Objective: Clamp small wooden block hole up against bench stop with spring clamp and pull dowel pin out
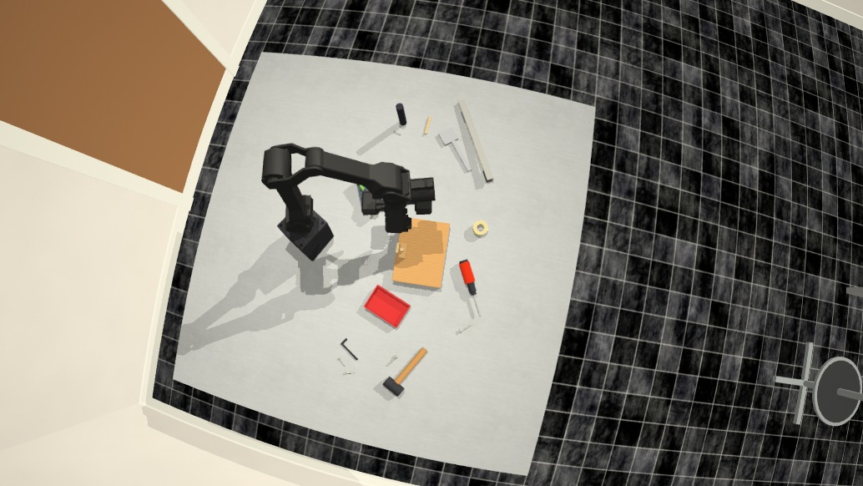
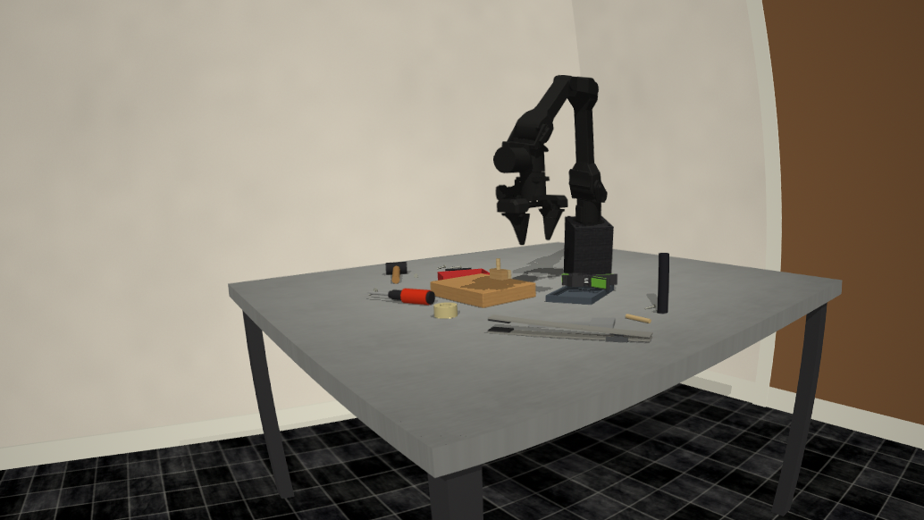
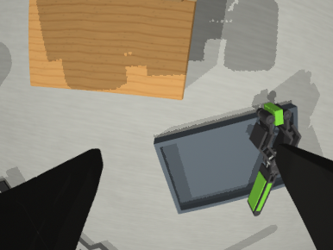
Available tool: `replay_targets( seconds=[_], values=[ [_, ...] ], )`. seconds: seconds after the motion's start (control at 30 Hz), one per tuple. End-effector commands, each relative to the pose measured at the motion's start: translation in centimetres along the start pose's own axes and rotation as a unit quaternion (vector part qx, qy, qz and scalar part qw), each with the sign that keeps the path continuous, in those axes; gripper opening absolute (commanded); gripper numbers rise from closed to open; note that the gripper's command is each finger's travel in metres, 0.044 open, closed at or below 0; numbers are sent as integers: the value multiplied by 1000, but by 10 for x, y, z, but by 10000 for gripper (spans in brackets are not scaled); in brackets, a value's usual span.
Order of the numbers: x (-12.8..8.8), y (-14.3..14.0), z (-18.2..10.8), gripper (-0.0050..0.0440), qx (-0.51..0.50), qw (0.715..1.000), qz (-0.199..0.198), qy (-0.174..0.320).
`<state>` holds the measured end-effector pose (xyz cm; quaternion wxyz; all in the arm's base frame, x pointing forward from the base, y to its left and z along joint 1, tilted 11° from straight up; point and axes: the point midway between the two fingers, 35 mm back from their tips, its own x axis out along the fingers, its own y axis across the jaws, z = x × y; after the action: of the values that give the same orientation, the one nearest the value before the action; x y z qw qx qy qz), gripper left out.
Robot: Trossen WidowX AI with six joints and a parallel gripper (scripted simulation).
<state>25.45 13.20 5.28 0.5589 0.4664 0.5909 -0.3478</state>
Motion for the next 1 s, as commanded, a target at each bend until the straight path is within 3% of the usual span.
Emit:
replay_targets(
  seconds=[0.0, 0.97],
  values=[
    [-1, -6, -5, 440, -2, 1000, -2, -2],
    [-11, -39, -50, 440, -43, 999, -1, -3]
  ],
)
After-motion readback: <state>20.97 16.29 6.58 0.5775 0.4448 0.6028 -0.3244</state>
